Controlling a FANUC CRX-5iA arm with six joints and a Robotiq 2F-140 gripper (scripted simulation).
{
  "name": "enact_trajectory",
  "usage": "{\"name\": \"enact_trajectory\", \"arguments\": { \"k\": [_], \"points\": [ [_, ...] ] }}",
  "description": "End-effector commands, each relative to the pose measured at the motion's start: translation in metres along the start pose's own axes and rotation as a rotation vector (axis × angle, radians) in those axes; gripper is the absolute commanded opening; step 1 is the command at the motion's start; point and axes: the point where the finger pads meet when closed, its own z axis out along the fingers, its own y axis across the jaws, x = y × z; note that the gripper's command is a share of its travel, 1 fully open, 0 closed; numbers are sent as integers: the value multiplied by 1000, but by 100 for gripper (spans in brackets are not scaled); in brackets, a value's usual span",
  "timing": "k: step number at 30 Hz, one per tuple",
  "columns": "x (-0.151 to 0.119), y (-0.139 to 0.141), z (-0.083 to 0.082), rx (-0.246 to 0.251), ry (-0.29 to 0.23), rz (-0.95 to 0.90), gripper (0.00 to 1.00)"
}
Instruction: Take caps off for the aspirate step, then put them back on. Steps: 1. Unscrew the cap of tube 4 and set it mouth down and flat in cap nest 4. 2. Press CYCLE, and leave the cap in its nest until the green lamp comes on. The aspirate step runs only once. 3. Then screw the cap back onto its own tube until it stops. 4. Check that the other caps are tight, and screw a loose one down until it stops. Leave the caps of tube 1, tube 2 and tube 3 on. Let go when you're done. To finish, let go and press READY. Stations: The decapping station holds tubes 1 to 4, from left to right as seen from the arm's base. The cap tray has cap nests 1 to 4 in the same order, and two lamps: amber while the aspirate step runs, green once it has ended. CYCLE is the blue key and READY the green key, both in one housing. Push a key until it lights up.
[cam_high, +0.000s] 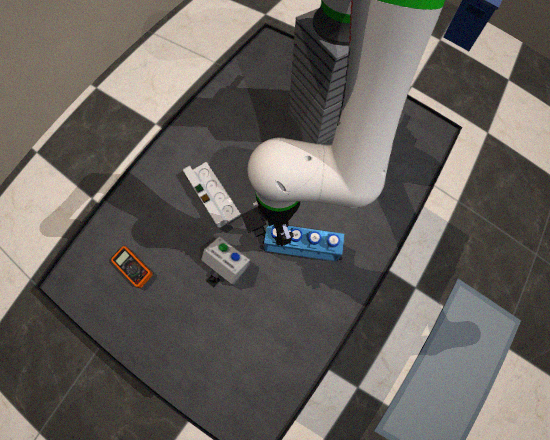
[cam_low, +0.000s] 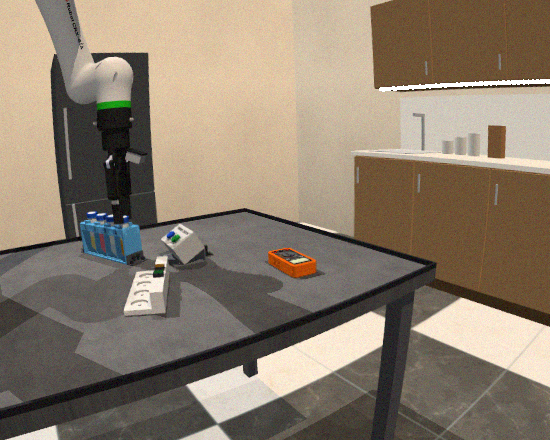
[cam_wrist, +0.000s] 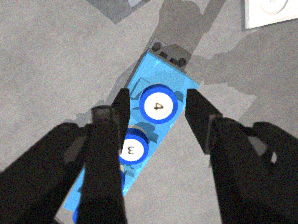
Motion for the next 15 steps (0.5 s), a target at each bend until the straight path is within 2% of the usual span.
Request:
{"name": "enact_trajectory", "arguments": {
  "k": [1,7,10,11,13,15],
  "points": [
    [1,-1,-1,1,-1,0,41],
    [1,-1,-1,1,0,0,41],
    [1,-1,-1,1,-1,250,41],
    [1,-1,-1,1,-1,307,41],
    [1,-1,-1,1,-1,307,41],
    [1,-1,-1,1,-1,493,41]
  ]
}}
